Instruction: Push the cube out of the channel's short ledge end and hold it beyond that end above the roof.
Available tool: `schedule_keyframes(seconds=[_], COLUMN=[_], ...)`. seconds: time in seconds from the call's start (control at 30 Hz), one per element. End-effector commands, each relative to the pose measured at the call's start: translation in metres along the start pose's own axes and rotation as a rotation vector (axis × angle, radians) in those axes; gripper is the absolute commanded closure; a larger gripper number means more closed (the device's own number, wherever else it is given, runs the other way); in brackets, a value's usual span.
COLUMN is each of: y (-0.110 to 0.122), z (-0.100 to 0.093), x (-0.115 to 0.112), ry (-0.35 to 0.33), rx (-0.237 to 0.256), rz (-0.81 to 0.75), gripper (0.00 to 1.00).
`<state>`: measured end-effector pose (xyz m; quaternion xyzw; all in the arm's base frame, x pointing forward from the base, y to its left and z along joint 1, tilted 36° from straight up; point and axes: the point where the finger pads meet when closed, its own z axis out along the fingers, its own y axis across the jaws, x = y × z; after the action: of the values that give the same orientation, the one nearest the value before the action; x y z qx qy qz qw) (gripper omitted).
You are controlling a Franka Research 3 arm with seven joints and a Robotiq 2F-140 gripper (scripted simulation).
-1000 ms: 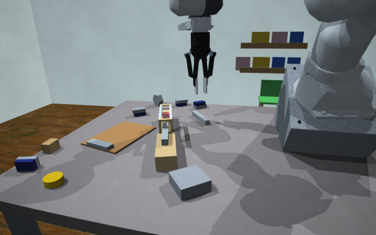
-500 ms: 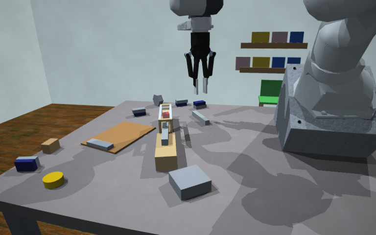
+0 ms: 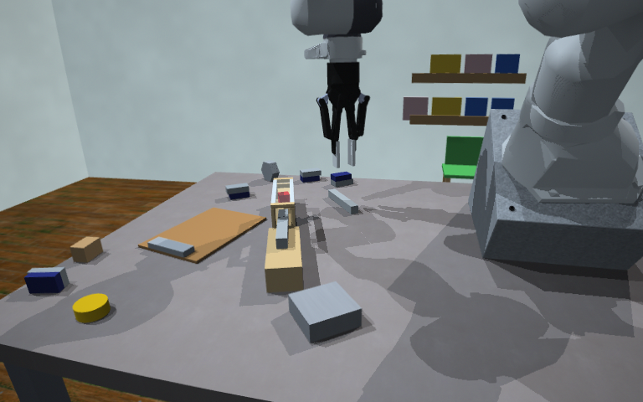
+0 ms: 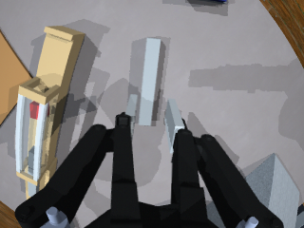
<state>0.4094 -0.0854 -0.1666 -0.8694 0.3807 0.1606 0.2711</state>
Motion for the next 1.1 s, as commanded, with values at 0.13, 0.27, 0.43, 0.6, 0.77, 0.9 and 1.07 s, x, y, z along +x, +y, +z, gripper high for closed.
schedule_keyframes(seconds=[0.13,0.27,0.43,0.6,0.77,0.9,1.07], y=[-0.002,-0.002,-0.002,-0.002,-0.002,-0.002,-0.002], z=[0.048,0.067,0.073,0.074,0.082,0.092,0.096], x=[0.002,0.002,0.002,0.002,0.002,0.002,0.002], ry=[0.006,0.006,0.006,0.006,0.006,0.006,0.006], rx=[-0.001,-0.001,-0.001,-0.001,-0.001,-0.001,-0.001], rz=[-0.014,-0.014,-0.014,-0.014,-0.014,-0.014,-0.014], gripper=[0.77,0.77,0.77,0.77,0.77,0.77,0.77])
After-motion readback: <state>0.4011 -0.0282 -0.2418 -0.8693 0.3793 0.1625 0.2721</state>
